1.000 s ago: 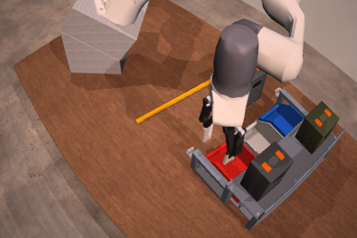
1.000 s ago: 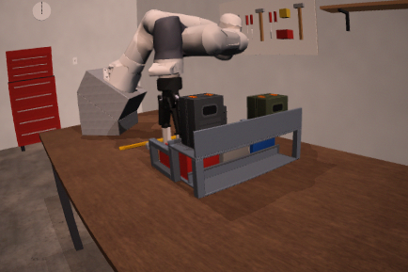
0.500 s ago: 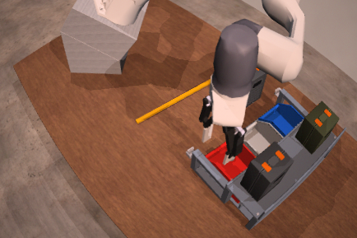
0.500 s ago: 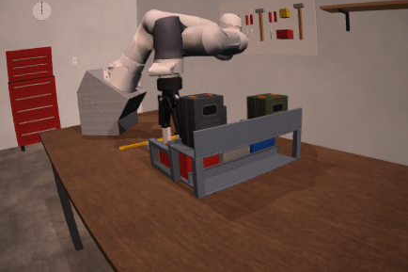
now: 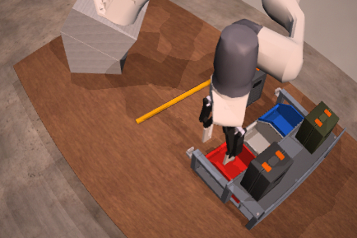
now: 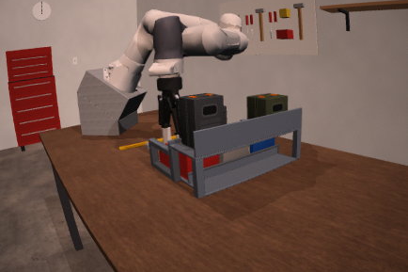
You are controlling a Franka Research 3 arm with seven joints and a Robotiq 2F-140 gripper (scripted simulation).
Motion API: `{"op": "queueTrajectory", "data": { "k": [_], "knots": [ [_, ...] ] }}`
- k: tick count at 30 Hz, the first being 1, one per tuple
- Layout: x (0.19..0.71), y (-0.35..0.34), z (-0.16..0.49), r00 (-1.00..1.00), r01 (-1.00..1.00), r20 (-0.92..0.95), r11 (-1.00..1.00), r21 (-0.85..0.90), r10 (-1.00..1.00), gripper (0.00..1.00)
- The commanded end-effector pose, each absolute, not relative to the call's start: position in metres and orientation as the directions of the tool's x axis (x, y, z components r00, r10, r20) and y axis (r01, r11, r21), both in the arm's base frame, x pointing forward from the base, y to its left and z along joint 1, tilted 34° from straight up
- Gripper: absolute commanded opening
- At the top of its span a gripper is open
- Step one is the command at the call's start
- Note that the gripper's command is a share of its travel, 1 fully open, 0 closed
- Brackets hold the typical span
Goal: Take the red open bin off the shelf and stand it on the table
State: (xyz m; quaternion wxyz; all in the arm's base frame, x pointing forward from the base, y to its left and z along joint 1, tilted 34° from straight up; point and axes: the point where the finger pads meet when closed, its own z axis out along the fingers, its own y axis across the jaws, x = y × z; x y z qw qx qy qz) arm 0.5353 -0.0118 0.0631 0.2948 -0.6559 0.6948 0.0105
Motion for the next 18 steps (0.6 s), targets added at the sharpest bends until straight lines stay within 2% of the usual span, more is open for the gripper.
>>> {"op": "queueTrajectory", "data": {
  "k": [1,18],
  "knots": [
    [0.5345,-0.0122,0.0635,0.030,-0.918,-0.425,0.144,-0.370,-0.905,0.57],
    [0.5339,-0.0120,0.0634,0.030,-0.918,-0.425,0.144,-0.370,-0.905,0.57]
  ]
}}
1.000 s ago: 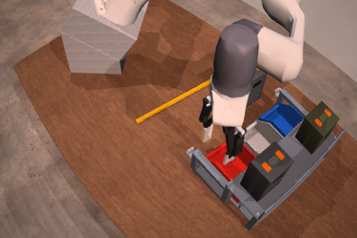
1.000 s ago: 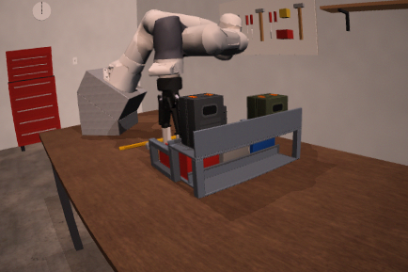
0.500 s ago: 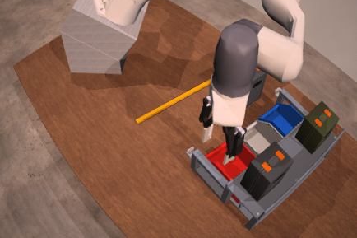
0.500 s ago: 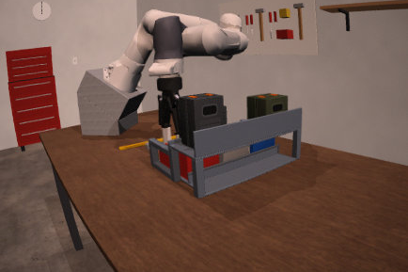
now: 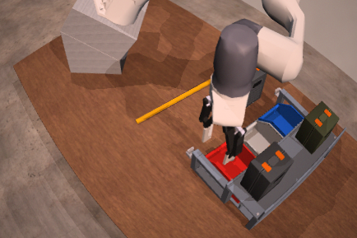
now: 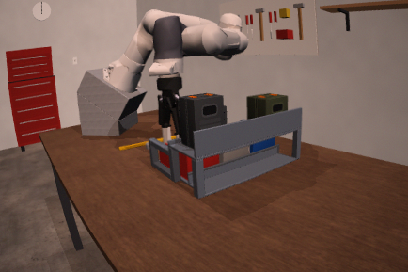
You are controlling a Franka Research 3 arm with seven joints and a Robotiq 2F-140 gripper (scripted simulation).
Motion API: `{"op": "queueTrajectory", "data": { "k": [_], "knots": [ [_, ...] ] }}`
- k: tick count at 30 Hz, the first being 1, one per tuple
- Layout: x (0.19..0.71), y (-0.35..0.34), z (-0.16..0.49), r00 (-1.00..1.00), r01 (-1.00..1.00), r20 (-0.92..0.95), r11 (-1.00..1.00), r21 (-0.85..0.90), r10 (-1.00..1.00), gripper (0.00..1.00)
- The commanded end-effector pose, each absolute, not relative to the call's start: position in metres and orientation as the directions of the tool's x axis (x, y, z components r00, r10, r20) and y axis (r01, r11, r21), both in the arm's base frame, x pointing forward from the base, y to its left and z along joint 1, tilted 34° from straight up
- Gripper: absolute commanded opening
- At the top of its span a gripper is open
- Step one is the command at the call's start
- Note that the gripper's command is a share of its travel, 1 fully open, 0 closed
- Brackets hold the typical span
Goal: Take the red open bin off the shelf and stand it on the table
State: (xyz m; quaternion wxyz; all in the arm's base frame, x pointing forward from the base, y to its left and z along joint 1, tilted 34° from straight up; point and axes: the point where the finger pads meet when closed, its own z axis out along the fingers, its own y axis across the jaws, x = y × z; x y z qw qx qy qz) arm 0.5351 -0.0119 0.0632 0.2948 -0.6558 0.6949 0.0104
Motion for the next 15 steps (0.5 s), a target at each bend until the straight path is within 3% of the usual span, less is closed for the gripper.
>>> {"op": "queueTrajectory", "data": {
  "k": [1,12,13,15],
  "knots": [
    [0.5339,-0.0120,0.0634,0.030,-0.918,-0.425,0.144,-0.370,-0.905,0.57],
    [0.5339,-0.0120,0.0634,0.030,-0.918,-0.425,0.144,-0.370,-0.905,0.57],
    [0.5348,-0.0122,0.0632,0.033,-0.917,-0.423,0.140,-0.372,-0.905,0.00],
    [0.5348,-0.0122,0.0632,0.033,-0.917,-0.423,0.140,-0.372,-0.905,0.00]
  ]
}}
